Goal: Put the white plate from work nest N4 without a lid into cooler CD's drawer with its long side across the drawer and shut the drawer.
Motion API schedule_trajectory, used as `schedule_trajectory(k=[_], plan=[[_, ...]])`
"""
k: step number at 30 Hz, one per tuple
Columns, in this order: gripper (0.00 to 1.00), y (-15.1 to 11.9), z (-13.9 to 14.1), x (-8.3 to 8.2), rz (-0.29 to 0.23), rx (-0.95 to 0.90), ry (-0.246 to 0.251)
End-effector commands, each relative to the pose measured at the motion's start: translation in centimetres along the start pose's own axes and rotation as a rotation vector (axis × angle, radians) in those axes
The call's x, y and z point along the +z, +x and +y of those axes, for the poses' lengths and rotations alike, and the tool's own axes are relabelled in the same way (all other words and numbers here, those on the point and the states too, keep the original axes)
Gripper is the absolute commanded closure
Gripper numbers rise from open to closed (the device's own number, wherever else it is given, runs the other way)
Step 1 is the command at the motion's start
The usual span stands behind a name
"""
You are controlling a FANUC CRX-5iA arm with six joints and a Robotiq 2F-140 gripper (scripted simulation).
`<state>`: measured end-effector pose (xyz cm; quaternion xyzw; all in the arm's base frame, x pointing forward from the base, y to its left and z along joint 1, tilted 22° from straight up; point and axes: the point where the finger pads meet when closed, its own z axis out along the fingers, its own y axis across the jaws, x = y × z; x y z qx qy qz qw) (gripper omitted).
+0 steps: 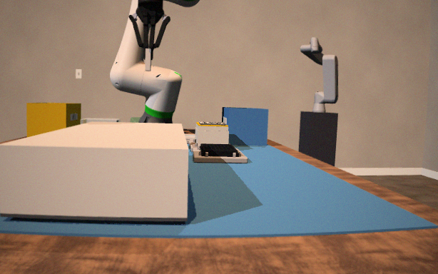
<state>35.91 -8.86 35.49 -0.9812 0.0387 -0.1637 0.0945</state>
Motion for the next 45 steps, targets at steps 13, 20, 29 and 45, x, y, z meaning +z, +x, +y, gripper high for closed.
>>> schedule_trajectory(k=[13,20,29,45], plan=[[0.34,0.7,2.5,1.1,0.001,0.043,-0.001],[0.34,1.1,4.2,2.0,0.001,0.043,-0.001],[0.34,2.0,7.4,3.4,0.001,0.043,-0.001],[0.34,3.3,12.3,5.7,0.001,0.043,-0.001]])
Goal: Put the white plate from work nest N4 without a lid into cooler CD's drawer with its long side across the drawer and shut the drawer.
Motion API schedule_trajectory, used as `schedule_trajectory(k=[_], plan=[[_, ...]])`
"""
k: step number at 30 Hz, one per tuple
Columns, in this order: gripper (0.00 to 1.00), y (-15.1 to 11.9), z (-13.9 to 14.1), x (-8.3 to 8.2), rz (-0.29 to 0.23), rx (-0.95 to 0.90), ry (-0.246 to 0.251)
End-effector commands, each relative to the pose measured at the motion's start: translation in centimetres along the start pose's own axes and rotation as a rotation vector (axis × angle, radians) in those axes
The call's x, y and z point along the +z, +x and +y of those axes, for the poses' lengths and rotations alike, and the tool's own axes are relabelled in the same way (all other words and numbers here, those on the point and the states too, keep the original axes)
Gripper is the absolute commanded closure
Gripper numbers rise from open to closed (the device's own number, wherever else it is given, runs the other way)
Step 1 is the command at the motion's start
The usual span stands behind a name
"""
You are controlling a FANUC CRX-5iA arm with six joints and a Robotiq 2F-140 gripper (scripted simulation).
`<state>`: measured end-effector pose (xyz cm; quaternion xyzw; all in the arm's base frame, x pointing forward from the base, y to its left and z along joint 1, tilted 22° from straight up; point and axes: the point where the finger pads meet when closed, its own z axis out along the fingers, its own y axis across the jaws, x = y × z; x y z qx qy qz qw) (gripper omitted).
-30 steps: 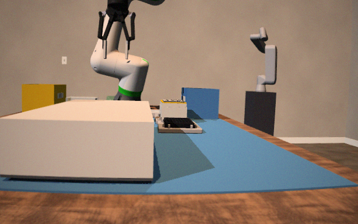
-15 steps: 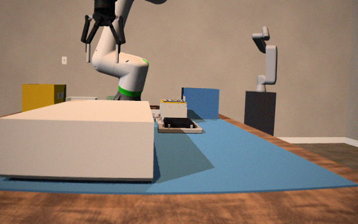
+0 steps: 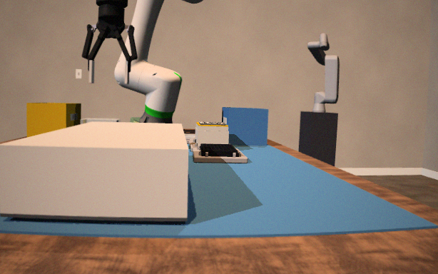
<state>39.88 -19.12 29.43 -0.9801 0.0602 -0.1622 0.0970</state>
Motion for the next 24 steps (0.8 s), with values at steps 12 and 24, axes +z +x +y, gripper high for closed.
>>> schedule_trajectory(k=[12,24], plan=[[0.34,1.6,4.7,2.2,0.000,-0.001,0.001],[0.34,2.7,8.2,3.9,0.000,-0.001,0.001]])
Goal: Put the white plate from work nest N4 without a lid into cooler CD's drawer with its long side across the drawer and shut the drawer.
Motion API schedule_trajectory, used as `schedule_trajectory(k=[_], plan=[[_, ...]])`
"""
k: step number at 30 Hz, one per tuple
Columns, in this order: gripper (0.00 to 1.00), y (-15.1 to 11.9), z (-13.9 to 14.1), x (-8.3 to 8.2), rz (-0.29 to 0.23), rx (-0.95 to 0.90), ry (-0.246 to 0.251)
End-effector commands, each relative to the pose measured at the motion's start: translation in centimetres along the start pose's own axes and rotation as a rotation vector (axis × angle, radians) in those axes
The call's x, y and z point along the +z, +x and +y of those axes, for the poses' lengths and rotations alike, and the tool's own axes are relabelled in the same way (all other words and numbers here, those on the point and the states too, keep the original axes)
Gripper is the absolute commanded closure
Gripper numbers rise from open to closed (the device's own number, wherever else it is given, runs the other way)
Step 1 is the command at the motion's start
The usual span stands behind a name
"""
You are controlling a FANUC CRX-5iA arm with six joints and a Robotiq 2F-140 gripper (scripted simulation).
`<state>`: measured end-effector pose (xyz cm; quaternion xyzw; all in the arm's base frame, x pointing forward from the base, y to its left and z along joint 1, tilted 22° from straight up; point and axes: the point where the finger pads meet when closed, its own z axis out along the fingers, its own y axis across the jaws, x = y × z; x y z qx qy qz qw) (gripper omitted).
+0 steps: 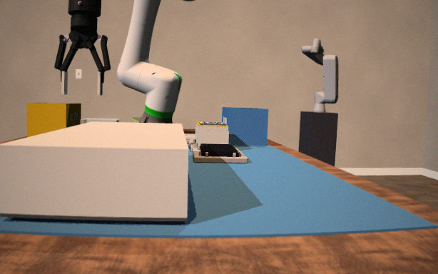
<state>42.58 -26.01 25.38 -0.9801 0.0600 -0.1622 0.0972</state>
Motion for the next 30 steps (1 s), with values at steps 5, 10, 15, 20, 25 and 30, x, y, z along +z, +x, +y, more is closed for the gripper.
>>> schedule_trajectory(k=[5,10,15,20,25,30], plan=[[0.34,0.4,1.0,0.5,0.000,0.000,0.001],[0.34,0.4,1.0,0.5,0.000,0.000,0.001],[0.34,0.4,1.0,0.7,0.000,0.000,0.001],[0.34,0.4,1.0,1.4,0.000,0.000,0.001],[0.34,0.4,1.0,2.1,0.000,0.000,0.001],[0.34,0.4,1.0,2.7,0.000,0.000,0.001]])
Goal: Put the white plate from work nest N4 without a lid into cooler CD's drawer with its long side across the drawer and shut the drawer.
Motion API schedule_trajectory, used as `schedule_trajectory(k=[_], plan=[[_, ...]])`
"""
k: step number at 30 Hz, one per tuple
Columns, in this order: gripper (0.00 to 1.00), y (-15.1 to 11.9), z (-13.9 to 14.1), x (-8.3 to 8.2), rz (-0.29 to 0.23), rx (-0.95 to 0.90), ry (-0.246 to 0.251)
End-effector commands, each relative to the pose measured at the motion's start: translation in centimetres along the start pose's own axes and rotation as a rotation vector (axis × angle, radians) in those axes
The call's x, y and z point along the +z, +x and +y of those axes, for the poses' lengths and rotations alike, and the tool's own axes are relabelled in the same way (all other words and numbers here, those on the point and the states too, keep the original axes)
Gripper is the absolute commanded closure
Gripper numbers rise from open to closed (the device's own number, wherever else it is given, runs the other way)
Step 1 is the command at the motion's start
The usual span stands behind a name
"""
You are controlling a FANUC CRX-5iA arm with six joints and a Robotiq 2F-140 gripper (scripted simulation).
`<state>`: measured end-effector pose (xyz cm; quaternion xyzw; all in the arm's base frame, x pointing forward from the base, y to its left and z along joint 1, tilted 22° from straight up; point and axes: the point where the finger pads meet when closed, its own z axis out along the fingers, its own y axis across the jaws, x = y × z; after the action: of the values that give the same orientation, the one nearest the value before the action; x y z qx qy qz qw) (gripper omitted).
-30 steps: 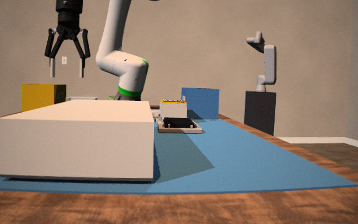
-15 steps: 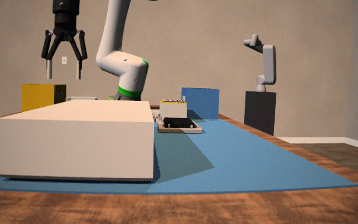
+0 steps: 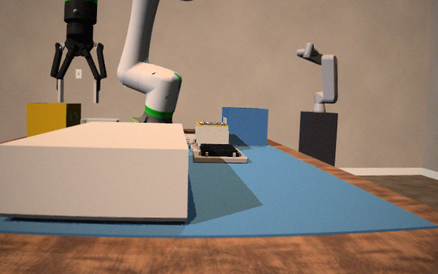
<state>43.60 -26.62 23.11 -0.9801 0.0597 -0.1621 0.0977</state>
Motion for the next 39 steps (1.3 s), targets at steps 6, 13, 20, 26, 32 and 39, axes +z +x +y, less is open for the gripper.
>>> schedule_trajectory(k=[6,13,20,26,32,39], plan=[[0.34,0.0,0.0,0.9,0.000,0.000,0.000],[0.34,0.0,0.0,1.8,0.000,0.000,0.000],[0.34,0.0,0.0,2.5,0.000,0.000,0.000],[0.34,0.0,0.0,3.3,0.000,0.000,0.000],[0.34,0.0,0.0,4.1,0.000,0.000,0.000],[0.34,0.0,0.0,4.8,0.000,0.000,0.000]])
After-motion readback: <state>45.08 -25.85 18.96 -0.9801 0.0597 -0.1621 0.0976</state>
